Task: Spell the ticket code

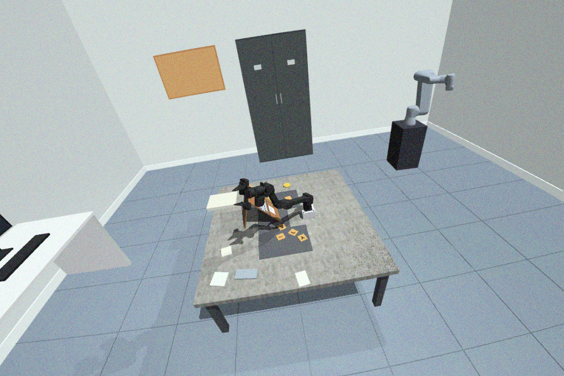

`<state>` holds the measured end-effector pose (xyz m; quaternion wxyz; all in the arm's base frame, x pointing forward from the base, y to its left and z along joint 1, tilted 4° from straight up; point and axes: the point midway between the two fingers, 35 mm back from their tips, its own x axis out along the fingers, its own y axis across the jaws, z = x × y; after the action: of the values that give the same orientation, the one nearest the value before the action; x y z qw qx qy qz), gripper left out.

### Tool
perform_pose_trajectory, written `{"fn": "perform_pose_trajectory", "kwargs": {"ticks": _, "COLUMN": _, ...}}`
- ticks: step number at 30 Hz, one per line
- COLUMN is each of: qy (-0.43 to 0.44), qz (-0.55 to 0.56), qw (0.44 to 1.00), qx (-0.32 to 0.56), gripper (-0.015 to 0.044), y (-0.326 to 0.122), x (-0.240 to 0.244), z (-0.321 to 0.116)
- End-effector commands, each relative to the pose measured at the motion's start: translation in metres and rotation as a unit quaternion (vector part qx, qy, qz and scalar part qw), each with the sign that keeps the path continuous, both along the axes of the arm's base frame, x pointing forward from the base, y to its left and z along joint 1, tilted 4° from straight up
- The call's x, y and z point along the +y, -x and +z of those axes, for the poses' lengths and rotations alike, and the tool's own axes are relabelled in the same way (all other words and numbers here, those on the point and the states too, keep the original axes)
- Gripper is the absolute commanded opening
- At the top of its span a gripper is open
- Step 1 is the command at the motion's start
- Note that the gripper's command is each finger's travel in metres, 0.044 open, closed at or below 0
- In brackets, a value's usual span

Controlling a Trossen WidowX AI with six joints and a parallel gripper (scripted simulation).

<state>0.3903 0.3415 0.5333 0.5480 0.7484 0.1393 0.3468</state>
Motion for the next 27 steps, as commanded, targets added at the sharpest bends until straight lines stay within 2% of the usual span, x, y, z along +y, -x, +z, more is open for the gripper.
{"fn": "perform_pose_trajectory", "kwargs": {"ticks": 1, "qy": -0.003, "qz": 0.001, "qw": 1.0, "qx": -0.002, "gripper": 0.0426, "y": 0.002, "x": 0.0, "z": 0.002}}
{"fn": "perform_pose_trajectory", "kwargs": {"ticks": 2, "qy": -0.013, "qz": 0.004, "qw": 1.0, "qx": -0.008, "gripper": 0.044, "y": 0.009, "x": -0.001, "z": 0.008}}
{"fn": "perform_pose_trajectory", "kwargs": {"ticks": 9, "qy": -0.153, "qz": 0.051, "qw": 0.984, "qx": -0.08, "gripper": 0.044, "y": 0.098, "x": -0.025, "z": 0.082}}
{"fn": "perform_pose_trajectory", "kwargs": {"ticks": 15, "qy": -0.288, "qz": 0.101, "qw": 0.944, "qx": -0.127, "gripper": 0.044, "y": 0.177, "x": -0.073, "z": 0.13}}
{"fn": "perform_pose_trajectory", "kwargs": {"ticks": 21, "qy": -0.429, "qz": 0.157, "qw": 0.876, "qx": -0.155, "gripper": 0.044, "y": 0.247, "x": -0.144, "z": 0.158}}
{"fn": "perform_pose_trajectory", "kwargs": {"ticks": 27, "qy": -0.567, "qz": 0.217, "qw": 0.777, "qx": -0.164, "gripper": 0.044, "y": 0.299, "x": -0.233, "z": 0.161}}
